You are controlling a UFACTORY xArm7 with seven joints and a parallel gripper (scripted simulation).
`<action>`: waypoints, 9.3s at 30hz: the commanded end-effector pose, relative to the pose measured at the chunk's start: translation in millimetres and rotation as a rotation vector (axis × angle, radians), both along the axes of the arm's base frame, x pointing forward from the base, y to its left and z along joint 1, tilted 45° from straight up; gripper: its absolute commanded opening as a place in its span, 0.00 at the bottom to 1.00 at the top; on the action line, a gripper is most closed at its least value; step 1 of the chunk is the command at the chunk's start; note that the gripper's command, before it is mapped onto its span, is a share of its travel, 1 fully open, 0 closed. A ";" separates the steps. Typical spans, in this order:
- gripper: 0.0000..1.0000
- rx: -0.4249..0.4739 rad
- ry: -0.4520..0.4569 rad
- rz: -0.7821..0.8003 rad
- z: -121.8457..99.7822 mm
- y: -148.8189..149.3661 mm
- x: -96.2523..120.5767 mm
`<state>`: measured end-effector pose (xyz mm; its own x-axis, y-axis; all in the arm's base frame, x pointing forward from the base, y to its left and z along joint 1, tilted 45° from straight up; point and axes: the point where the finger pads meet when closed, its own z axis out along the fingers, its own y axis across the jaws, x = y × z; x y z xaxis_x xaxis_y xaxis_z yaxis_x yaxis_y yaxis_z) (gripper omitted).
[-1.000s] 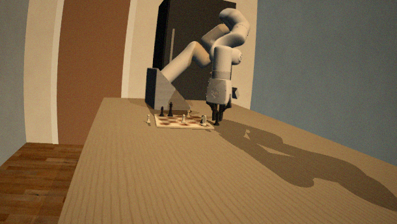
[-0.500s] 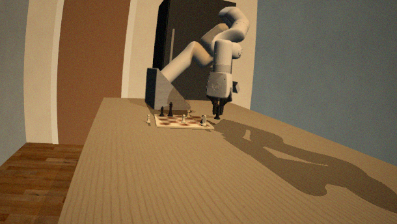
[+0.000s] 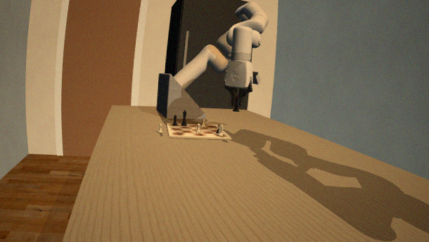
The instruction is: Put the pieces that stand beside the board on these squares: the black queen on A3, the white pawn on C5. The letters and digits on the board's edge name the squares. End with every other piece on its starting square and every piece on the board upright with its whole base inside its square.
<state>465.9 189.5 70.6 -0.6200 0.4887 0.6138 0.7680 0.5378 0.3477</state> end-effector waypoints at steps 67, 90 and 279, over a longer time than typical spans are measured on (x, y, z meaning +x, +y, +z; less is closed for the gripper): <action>0.00 0.009 -0.064 0.045 -186.3 -119.7 -47.9; 0.00 0.009 -0.064 0.045 -201.1 -105.4 -50.9; 1.00 0.009 -0.064 0.045 -140.2 -165.0 -38.8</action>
<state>425.4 27.1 -70.7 -0.6784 0.4505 0.5803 0.7191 0.5688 0.3992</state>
